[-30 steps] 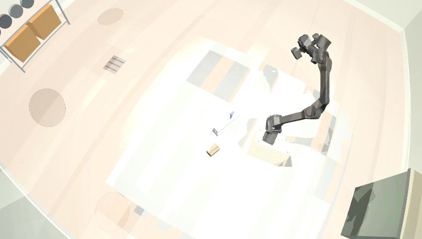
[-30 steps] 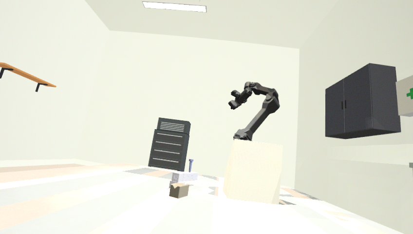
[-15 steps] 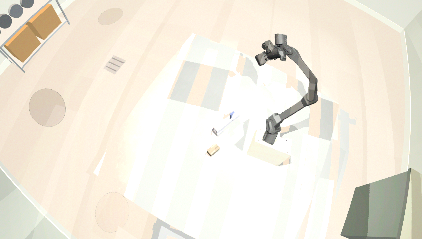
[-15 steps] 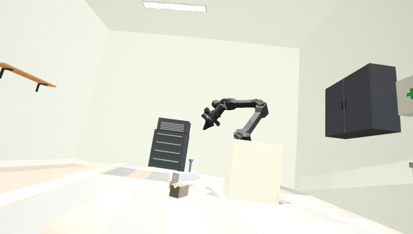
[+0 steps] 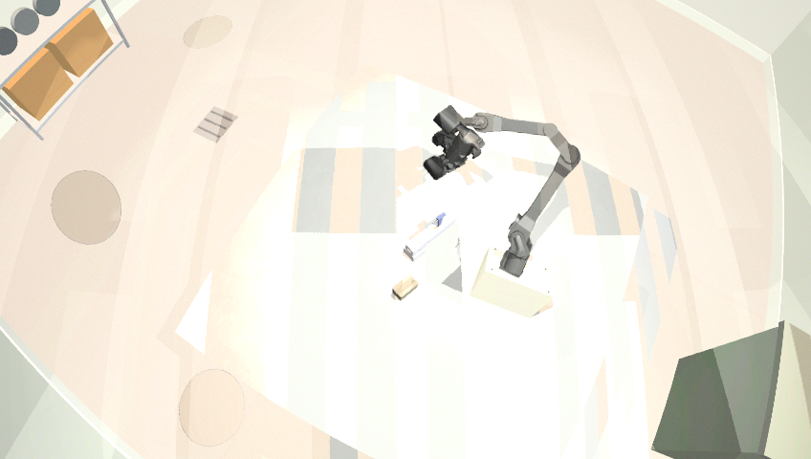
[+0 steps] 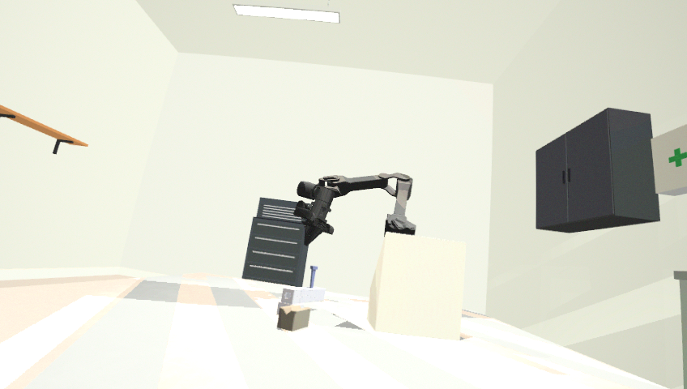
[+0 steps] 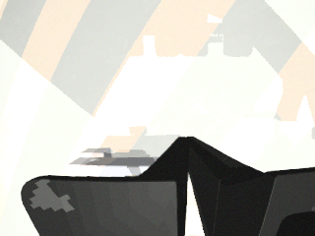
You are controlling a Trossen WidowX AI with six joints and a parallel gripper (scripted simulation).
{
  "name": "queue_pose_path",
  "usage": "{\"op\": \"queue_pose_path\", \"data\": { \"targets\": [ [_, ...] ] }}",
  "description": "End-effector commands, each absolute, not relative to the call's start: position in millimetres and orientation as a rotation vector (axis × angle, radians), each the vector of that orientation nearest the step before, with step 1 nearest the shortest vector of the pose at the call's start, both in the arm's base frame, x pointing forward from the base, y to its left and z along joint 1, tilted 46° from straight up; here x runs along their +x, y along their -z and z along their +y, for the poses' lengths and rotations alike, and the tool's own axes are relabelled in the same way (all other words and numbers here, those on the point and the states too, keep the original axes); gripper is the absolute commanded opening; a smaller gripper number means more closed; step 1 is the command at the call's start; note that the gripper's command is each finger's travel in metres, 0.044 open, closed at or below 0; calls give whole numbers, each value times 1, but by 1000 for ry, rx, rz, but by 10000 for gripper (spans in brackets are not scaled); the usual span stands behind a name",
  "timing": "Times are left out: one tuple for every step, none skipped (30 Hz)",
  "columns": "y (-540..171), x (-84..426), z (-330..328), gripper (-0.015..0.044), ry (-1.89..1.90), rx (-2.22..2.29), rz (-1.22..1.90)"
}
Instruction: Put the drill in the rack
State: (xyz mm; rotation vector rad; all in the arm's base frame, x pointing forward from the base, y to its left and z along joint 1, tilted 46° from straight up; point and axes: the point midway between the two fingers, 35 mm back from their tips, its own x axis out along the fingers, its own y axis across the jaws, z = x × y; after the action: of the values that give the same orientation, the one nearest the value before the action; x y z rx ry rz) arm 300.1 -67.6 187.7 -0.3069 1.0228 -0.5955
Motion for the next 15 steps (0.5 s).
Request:
{"op": "queue_pose_path", "data": {
  "targets": [
    [-131,288,-49,0,650,-326,1123],
    [-116,283,-43,0,670,-337,1146],
    [-101,277,-39,0,690,-351,1166],
    [-88,270,-35,0,712,-368,1182],
    [-78,264,-32,0,728,-383,1192],
    [-73,261,-31,0,739,-392,1197],
    [-71,260,-30,0,742,-396,1199],
    [-71,260,-30,0,742,-396,1199],
    [-71,260,-30,0,742,-396,1199],
    [-71,260,-30,0,742,-396,1199],
    [-72,261,-30,0,721,-399,1212],
    [-71,261,-30,0,724,-399,1210],
    [-71,261,-31,0,727,-398,1208],
    [-70,261,-32,0,731,-398,1206],
    [-69,261,-33,0,734,-397,1204]
  ]
}}
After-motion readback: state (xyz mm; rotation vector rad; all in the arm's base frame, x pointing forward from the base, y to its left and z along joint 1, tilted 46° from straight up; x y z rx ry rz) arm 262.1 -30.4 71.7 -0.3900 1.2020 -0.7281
